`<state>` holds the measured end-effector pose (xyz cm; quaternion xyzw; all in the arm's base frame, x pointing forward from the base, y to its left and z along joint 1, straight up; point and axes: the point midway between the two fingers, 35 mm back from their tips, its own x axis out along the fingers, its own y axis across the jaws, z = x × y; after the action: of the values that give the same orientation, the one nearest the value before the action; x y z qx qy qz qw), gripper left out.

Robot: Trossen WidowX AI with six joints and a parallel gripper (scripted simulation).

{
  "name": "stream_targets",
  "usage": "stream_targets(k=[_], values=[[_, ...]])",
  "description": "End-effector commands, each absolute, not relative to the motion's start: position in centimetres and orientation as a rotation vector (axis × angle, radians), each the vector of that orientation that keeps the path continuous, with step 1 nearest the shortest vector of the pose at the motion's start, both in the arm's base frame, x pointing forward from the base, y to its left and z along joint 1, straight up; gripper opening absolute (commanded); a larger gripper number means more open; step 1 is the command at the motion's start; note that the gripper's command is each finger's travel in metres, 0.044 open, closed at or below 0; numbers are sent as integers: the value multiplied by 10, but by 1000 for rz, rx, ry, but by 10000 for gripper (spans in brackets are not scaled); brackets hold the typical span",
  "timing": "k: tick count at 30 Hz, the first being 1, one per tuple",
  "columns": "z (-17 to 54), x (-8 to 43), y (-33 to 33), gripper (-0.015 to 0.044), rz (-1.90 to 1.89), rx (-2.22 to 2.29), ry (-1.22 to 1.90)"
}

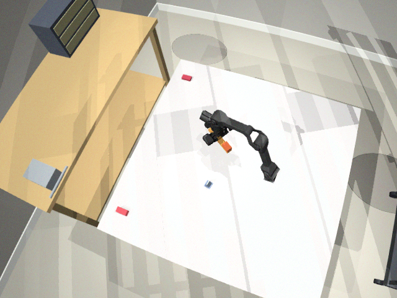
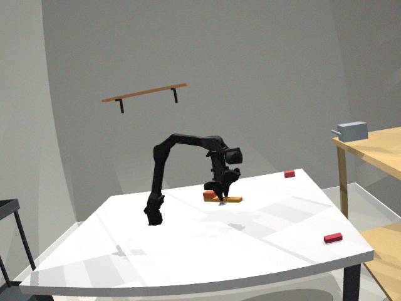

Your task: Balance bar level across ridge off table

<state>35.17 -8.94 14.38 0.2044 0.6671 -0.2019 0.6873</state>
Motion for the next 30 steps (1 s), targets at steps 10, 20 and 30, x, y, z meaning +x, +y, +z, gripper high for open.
stream_targets(k=[10,20,30], values=[[145,365,-42,0,-393,399,1504],[146,370,-4,0,-343,353,1512],[146,372,34,0,-294,307,1520]])
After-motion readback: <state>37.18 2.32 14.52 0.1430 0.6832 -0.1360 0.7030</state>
